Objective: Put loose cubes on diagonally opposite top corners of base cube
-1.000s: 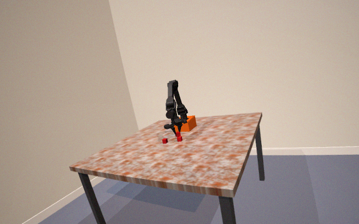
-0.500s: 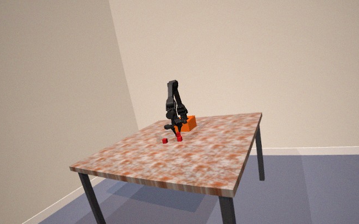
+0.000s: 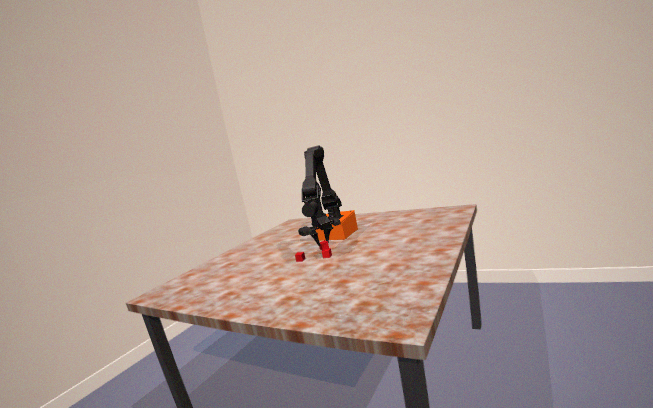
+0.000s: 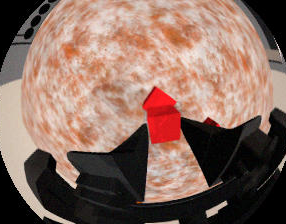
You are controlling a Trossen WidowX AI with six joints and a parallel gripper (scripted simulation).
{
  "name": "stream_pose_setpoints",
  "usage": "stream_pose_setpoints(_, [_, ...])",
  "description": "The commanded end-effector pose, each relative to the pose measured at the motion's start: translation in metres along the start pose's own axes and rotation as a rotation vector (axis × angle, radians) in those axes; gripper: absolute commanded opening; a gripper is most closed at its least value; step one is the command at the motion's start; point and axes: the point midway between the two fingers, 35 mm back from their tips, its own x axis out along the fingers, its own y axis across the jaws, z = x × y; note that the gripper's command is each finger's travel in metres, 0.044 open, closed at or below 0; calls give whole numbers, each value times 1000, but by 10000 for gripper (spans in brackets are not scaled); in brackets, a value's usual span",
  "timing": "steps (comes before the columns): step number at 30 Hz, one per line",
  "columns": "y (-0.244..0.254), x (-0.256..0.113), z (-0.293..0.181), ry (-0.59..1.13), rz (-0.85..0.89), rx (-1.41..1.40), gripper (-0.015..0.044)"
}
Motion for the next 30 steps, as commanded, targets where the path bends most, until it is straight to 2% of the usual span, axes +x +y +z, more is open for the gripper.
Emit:
stream_pose_setpoints(1, [-1,1,-1,3,-5,-6,205])
stream_pose_setpoints(24, [0,-31,0,0,0,0,205])
stream_pose_setpoints(26, [-2,-29,0,1,1,38,258])
stream_pose_setpoints(30, [-13,-33,-4,1,-1,283,265])
